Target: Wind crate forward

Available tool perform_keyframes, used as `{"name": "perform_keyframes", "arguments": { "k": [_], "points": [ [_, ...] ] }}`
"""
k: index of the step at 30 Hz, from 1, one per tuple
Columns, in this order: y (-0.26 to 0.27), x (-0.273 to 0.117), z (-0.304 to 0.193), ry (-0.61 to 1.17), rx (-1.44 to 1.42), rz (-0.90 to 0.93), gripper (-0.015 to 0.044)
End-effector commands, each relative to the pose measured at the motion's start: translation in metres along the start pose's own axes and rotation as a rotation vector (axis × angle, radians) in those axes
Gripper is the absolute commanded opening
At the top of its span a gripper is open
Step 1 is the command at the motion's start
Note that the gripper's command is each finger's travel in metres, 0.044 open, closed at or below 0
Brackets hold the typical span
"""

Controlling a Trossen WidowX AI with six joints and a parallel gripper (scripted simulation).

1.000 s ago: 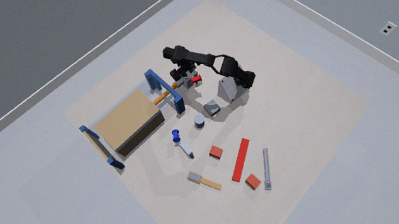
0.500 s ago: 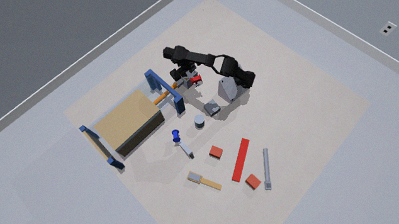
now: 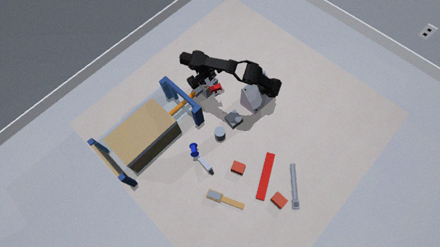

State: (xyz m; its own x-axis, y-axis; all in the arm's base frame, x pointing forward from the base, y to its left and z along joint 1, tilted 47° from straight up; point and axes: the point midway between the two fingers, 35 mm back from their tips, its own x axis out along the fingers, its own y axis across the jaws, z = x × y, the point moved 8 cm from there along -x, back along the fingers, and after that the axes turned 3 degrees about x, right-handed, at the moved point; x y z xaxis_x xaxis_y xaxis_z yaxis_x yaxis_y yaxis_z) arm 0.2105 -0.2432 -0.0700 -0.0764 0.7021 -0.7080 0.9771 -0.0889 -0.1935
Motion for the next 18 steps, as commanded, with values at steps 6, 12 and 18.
{"name": "perform_keyframes", "arguments": {
  "k": [6, 12, 18],
  "points": [
    [0.0, 0.0, 0.0, 0.0, 0.0, 0.0, 0.0131],
    [0.0, 0.0, 0.0, 0.0, 0.0, 0.0, 0.0289],
    [0.0, 0.0, 0.0, 0.0, 0.0, 0.0, 0.044]
  ]
}}
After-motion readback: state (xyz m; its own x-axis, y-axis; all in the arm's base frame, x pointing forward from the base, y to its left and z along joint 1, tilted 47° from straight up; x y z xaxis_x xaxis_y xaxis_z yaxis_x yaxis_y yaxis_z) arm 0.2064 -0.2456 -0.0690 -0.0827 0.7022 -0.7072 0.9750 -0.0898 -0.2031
